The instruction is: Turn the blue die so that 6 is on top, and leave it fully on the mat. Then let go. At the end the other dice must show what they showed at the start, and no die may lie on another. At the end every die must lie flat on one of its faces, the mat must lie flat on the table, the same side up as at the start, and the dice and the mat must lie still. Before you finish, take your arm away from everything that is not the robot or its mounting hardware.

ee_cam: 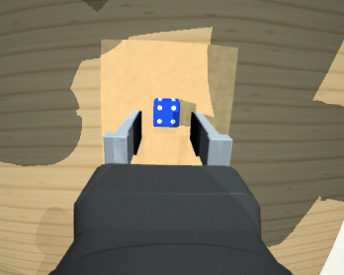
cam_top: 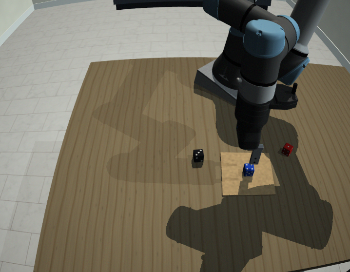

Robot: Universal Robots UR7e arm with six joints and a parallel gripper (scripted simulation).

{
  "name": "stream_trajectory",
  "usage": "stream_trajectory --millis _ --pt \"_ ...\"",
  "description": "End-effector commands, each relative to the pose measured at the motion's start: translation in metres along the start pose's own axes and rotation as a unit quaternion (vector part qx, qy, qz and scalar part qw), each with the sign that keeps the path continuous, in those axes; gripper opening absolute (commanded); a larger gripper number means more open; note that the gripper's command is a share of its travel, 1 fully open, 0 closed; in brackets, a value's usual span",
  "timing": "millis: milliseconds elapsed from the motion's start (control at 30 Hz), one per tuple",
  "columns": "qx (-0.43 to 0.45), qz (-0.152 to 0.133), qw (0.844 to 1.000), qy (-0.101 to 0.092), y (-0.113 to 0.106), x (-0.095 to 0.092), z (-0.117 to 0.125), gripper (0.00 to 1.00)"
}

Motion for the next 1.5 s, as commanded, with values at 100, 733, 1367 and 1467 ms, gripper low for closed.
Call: stream_trajectory --millis 100,733,1367,1467 --pt "0.000 0.000 1.000 0.000 0.000 0.013 0.000 0.79" --pt "0.000 0.000 1.000 0.000 0.000 0.031 0.000 0.79" --pt "0.000 0.000 1.000 0.000 0.000 0.032 0.000 0.79" --pt "0.000 0.000 1.000 0.000 0.000 0.032 0.000 0.79"
Point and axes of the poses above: the point where the finger pads meet when closed, its own x axis out along the fingers, its own z axis across the jaws, y = z × x, the point moved 6 cm from there along -x, back along the fingers, and after that the axes turned 13 degrees about -x, right-handed, at the moved point
